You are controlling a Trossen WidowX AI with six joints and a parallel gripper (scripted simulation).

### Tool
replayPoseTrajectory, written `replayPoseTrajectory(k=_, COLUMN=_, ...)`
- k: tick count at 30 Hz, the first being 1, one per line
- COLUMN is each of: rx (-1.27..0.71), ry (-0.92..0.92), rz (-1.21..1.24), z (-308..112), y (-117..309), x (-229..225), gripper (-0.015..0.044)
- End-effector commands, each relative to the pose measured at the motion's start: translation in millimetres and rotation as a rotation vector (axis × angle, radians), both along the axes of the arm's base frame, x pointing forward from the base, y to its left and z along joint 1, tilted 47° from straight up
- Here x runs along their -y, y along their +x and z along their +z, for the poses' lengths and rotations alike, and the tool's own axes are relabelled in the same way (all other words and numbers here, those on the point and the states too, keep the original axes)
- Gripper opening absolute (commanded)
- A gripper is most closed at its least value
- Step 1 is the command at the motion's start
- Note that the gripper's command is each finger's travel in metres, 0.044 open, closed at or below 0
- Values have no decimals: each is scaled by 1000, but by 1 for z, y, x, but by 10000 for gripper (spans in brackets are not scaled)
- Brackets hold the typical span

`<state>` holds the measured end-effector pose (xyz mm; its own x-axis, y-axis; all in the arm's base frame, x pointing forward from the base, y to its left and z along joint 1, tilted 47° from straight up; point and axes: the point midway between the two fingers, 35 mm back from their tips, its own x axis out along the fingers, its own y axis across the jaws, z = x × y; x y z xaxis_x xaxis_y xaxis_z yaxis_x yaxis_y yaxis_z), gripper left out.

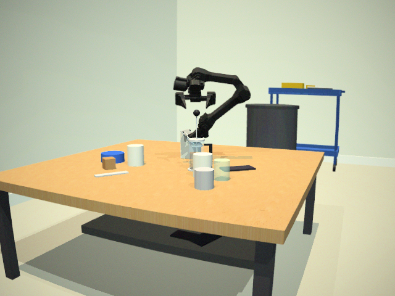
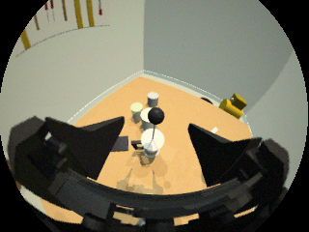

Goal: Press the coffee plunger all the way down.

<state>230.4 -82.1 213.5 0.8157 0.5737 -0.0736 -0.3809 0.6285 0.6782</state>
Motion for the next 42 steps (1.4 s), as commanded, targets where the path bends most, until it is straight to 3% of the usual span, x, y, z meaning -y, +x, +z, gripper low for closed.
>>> replayPoseTrajectory(k=1, rx=-6, ry=-9, rz=12, z=-2, y=1, x=-2, gripper=440)
replayPoseTrajectory(k=42, rx=-19, ry=-71, rz=54, z=-14, y=33, x=-22, gripper=440)
